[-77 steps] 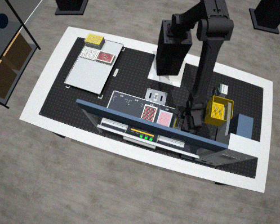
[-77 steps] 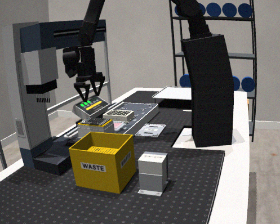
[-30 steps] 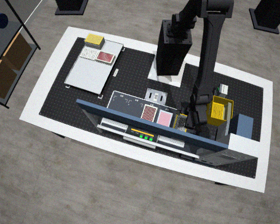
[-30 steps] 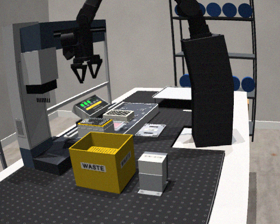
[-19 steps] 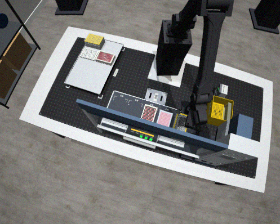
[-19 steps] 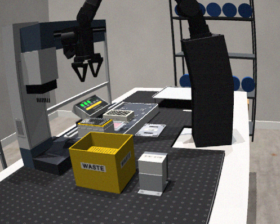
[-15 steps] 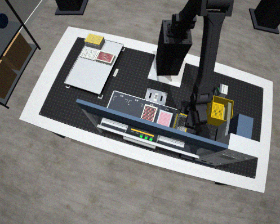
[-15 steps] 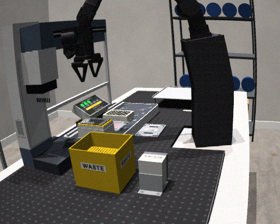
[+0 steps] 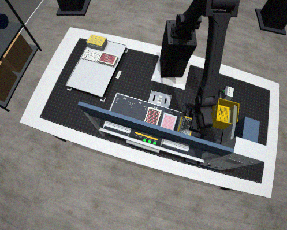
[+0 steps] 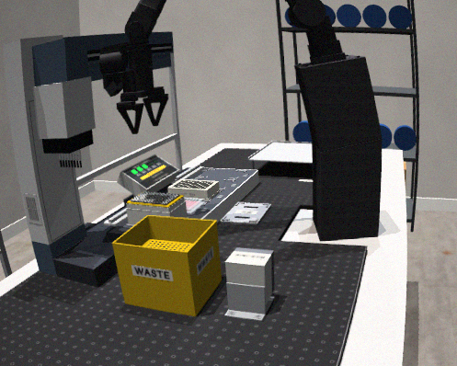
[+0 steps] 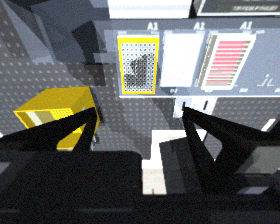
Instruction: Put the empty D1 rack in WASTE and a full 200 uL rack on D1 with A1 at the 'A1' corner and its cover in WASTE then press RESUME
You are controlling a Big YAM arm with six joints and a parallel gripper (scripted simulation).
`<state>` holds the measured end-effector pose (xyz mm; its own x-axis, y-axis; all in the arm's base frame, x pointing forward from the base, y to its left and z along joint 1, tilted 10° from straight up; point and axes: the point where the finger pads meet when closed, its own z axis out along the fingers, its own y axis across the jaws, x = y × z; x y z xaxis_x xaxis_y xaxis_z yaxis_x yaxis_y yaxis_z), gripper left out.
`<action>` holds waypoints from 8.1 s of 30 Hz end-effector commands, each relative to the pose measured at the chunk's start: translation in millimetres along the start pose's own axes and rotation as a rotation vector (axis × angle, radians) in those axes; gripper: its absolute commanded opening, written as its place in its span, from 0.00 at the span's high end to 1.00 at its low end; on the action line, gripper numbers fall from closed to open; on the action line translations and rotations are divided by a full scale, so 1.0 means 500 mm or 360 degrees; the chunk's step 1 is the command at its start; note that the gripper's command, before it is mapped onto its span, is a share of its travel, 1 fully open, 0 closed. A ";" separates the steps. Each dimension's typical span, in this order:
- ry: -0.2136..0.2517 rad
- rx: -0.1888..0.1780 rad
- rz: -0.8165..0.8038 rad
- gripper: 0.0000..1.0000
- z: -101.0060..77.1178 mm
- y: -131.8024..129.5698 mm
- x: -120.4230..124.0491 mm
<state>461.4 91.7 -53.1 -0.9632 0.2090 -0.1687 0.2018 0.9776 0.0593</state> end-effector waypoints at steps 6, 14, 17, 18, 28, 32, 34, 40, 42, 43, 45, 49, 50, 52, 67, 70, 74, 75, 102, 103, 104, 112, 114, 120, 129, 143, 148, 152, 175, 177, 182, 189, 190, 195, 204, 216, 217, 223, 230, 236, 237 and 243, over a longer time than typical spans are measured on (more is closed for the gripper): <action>-0.0033 -0.0010 0.0003 0.00 -0.010 0.010 -0.020; -0.0048 -0.0019 -0.0039 1.00 -0.016 0.019 0.047; -0.0047 -0.0018 -0.0039 1.00 -0.015 0.018 0.077; -0.0047 -0.0017 -0.0039 1.00 -0.014 0.018 0.087; -0.0044 -0.0018 -0.0039 1.00 -0.010 0.016 0.168; -0.0043 -0.0019 -0.0039 1.00 -0.008 0.015 0.209; -0.0042 -0.0019 -0.0039 1.00 -0.007 0.014 0.229; -0.0040 -0.0020 -0.0038 1.00 -0.005 0.013 0.269; -0.0040 -0.0020 -0.0038 1.00 -0.005 0.013 0.290; -0.0039 -0.0020 -0.0038 1.00 -0.004 0.013 0.300; -0.0038 -0.0021 -0.0038 1.00 -0.003 0.012 0.320; -0.0032 -0.0017 -0.0039 1.00 0.000 0.010 0.349; -0.0016 -0.0005 -0.0040 1.00 0.006 0.007 0.355; -0.0048 -0.0022 -0.0001 1.00 0.003 0.013 0.321; -0.0006 0.0002 -0.0041 1.00 0.009 0.149 0.347; -0.0005 0.0000 -0.0041 1.00 0.009 0.164 0.347; 0.0027 0.0039 -0.0008 1.00 0.018 0.125 0.361; 0.0026 0.0038 -0.0008 1.00 0.017 0.126 0.360; 0.0004 0.0014 -0.0016 1.00 0.014 0.143 0.348; 0.0004 0.0014 -0.0016 1.00 0.014 0.143 0.348; 0.0004 0.0014 -0.0016 1.00 0.014 0.143 0.348; -0.0006 0.0000 -0.0041 1.00 0.009 0.174 0.348; -0.0007 0.0000 -0.0041 1.00 0.009 0.194 0.348; -0.0008 -0.0002 -0.0041 1.00 0.009 0.256 0.349; -0.0007 -0.0006 -0.0041 1.00 0.008 0.312 0.351; 0.0004 0.0017 -0.0011 1.00 0.016 0.286 0.349; 0.0004 0.0017 -0.0013 1.00 0.016 0.286 0.349; 0.0004 0.0017 -0.0013 1.00 0.016 0.286 0.349; 0.0002 0.0012 -0.0043 1.00 0.018 0.287 0.399; -0.0018 -0.0019 -0.0039 1.00 0.002 0.296 0.410; -0.0028 -0.0038 -0.0037 1.00 -0.007 0.301 0.456; -0.0018 -0.0025 -0.0038 1.00 0.001 0.295 0.520; -0.0018 -0.0025 -0.0038 1.00 0.001 0.295 0.520; -0.0018 -0.0031 -0.0038 1.00 -0.001 0.295 0.569; -0.0003 0.0012 -0.0044 1.00 0.016 0.279 0.666; -0.0010 -0.0015 0.0000 1.00 0.041 0.298 0.661; -0.0010 -0.0015 0.0000 1.00 0.044 0.298 0.661; -0.0011 -0.0020 -0.0015 1.00 0.061 0.302 0.660; -0.0009 -0.0018 -0.0035 1.00 0.081 0.300 0.660; -0.0008 -0.0015 -0.0035 1.00 0.102 0.297 0.661; -0.0008 -0.0015 -0.0035 1.00 0.106 0.297 0.661; -0.0006 -0.0010 -0.0036 1.00 0.120 0.293 0.662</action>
<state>174.3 300.7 -151.7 -0.9674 0.1881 -0.1697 0.1815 0.9819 0.0537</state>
